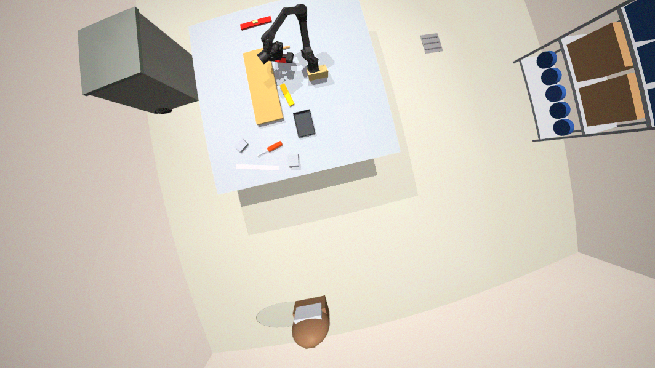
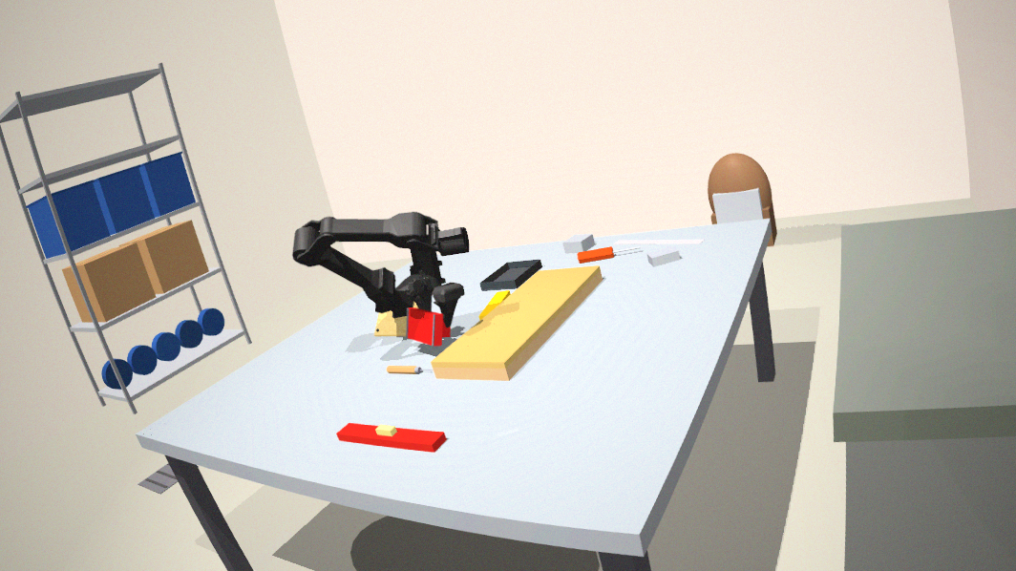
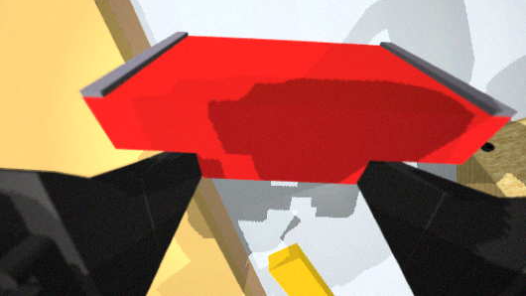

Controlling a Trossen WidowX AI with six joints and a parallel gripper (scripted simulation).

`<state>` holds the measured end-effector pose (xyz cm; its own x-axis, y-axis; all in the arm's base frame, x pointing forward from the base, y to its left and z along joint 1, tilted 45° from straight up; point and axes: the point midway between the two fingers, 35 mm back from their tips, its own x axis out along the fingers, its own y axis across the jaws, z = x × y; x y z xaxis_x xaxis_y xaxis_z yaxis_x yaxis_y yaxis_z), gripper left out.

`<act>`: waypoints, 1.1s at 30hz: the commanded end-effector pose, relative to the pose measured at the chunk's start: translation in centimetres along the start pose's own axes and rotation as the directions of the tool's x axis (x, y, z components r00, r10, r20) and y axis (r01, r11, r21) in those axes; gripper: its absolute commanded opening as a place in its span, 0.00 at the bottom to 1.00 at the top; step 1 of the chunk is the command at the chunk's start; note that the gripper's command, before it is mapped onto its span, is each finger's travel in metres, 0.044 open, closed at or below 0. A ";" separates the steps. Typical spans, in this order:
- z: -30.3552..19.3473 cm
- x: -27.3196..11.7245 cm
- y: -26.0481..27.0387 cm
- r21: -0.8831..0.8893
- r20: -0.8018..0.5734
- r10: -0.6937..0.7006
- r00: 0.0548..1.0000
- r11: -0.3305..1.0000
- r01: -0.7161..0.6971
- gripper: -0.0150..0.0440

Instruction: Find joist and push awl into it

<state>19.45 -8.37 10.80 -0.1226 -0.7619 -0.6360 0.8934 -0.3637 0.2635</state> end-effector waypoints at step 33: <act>0.6 -2.0 -0.1 0.001 -0.098 -0.007 0.995 1.000 0.007 0.25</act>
<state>19.35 -7.11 12.35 -0.0974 -0.7143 -0.6930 0.8922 -0.3712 0.2573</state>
